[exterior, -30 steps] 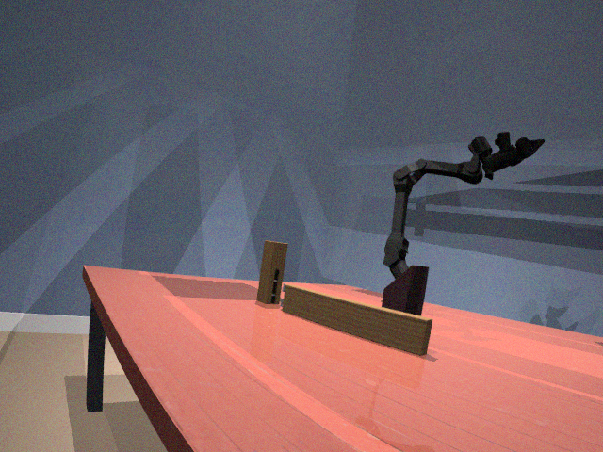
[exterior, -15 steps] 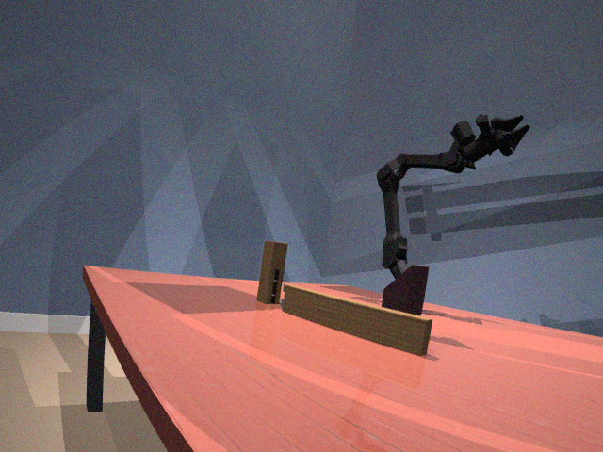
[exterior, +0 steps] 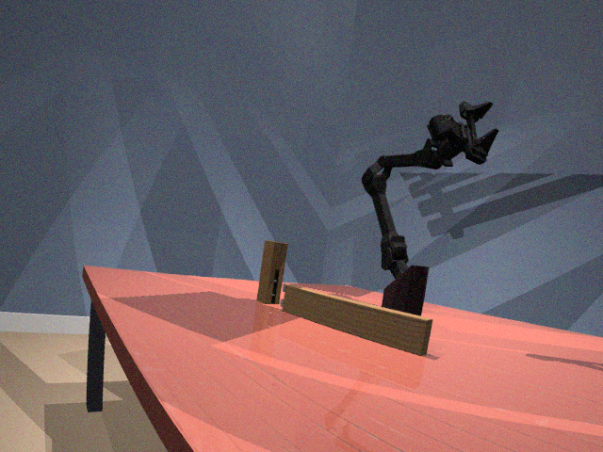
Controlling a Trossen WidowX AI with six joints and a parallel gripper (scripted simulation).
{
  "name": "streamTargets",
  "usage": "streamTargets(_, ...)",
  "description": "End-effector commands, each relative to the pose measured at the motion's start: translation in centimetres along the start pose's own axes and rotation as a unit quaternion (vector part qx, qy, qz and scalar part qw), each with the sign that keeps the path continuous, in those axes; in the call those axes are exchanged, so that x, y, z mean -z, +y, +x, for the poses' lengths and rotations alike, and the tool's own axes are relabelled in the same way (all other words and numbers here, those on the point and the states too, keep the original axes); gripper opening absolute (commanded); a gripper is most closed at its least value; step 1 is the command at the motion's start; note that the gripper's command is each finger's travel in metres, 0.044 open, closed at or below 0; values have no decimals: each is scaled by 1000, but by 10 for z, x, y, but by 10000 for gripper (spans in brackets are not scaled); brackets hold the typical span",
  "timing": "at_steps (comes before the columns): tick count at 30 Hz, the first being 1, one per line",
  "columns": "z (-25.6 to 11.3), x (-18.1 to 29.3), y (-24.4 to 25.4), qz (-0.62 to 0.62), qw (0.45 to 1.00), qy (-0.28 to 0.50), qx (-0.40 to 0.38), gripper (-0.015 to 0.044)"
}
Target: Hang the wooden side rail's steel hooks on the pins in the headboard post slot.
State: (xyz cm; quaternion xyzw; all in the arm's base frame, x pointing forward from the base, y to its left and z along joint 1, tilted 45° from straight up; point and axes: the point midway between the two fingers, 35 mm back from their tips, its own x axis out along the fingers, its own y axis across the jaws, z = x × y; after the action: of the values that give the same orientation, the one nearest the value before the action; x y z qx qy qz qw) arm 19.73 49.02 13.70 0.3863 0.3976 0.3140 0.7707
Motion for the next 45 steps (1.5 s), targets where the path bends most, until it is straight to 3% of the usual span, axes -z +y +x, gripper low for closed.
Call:
streamTargets(1, -10, -46, -24, 75, 995, -61, 36, 440)
streamTargets(11, -47, -140, -81, 234, 946, -208, 88, 440)
streamTargets(20, -102, -211, -135, 365, 856, -351, 100, 440)
streamTargets(35, -231, -282, -223, 503, 637, -581, 63, 440)
streamTargets(45, -327, -295, -265, 541, 450, -710, -29, 440)
